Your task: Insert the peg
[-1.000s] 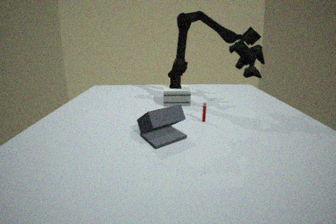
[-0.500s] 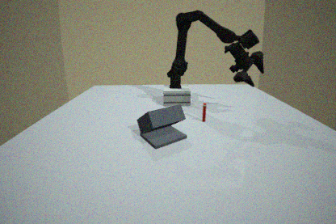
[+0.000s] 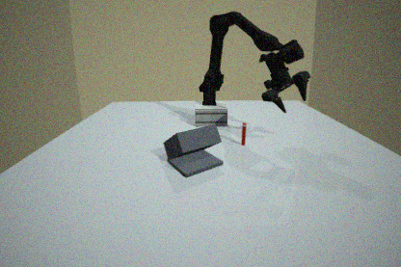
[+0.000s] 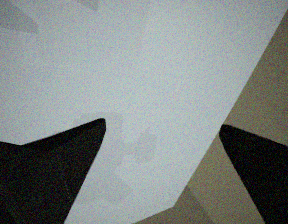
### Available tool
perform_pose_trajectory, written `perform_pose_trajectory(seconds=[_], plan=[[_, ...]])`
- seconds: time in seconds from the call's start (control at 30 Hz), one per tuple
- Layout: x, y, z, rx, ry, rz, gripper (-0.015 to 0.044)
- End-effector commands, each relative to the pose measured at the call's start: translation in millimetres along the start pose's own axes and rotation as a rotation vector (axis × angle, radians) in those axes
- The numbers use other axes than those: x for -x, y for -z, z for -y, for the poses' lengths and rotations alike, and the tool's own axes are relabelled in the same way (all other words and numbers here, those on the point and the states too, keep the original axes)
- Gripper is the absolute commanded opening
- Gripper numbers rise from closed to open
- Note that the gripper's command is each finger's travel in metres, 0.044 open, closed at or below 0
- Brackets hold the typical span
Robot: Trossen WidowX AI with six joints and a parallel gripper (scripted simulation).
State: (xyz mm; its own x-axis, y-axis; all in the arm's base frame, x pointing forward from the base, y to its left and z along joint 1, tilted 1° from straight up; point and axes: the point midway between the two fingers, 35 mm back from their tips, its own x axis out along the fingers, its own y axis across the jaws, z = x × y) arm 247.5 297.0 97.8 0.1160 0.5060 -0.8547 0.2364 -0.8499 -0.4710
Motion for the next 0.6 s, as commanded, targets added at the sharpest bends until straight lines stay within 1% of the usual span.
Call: perform_pose_trajectory(seconds=[0.0, 0.57], plan=[[3.0, 7.8, -25.4, -0.067, -0.077, -0.001, 0.0440], [33.2, 17.3, -125.2, -0.314, -0.364, 0.026, 0.0440]])
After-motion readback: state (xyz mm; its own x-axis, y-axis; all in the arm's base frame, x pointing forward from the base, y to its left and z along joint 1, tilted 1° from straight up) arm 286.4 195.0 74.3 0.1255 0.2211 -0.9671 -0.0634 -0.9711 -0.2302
